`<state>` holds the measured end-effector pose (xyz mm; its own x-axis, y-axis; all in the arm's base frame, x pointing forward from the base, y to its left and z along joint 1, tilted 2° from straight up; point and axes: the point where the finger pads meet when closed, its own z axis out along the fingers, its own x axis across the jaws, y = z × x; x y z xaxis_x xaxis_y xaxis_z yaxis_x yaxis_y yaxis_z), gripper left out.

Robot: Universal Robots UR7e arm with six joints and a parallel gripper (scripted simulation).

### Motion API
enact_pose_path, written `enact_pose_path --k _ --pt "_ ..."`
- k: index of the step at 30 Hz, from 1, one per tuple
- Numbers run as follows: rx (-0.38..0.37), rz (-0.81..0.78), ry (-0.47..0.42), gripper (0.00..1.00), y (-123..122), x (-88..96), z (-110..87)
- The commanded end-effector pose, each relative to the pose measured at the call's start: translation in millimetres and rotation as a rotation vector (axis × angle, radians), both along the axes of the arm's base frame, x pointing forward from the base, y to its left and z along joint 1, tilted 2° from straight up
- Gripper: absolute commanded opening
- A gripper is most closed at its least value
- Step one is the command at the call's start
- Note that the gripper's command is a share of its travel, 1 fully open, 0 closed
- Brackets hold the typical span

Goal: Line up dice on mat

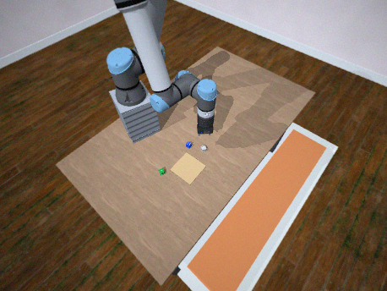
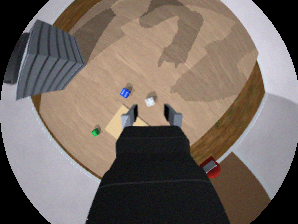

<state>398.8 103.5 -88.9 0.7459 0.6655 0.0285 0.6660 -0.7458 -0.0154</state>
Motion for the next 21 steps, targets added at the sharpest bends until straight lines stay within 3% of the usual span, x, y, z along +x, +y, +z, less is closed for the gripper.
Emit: enact_pose_path --k 1,7,14,16,21 --pt "-0.001 0.008 0.0 1.0 -7 -1.0 -0.2" --pt "-0.002 0.051 -0.001 1.0 -39 -2.9 -2.6" --pt "-0.003 0.143 -0.002 1.0 -103 -14.1 -7.3" --pt "-0.003 0.143 -0.002 1.0 -103 -14.1 -7.3" --pt "-0.003 0.223 -0.004 1.0 -155 -30.9 -11.2"
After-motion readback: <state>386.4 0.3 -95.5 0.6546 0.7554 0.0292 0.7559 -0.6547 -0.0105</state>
